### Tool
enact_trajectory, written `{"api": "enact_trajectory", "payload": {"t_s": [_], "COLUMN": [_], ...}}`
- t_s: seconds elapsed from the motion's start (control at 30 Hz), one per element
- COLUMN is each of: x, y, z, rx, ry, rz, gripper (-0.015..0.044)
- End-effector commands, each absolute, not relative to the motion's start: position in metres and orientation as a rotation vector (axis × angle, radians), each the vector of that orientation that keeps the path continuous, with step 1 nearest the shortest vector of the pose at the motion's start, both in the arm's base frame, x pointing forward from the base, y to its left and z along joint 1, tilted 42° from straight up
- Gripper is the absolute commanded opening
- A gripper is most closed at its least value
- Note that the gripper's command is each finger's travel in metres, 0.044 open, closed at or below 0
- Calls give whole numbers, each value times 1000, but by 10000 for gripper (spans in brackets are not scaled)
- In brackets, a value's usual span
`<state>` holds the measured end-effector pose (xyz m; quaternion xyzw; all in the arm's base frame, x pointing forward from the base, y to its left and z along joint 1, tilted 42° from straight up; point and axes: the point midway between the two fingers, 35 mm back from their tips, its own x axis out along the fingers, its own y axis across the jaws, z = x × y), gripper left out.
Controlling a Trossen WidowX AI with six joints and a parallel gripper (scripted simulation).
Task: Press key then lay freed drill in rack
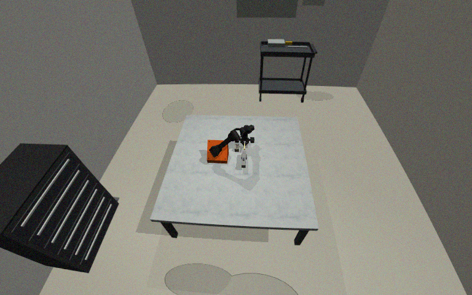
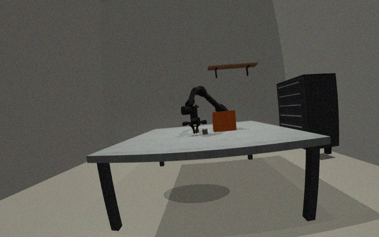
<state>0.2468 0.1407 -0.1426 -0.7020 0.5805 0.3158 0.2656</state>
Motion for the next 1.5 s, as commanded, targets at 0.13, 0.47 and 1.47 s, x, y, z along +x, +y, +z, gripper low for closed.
{"api": "enact_trajectory", "payload": {"t_s": [0.13, 0.47, 1.47], "x": [246, 245, 243], "y": [144, 148, 161], "z": [-138, -132, -116], "rx": [-1891, -1891, -1890], "ry": [1569, 1569, 1569], "rz": [853, 853, 854], "gripper": [0, 0, 0]}}
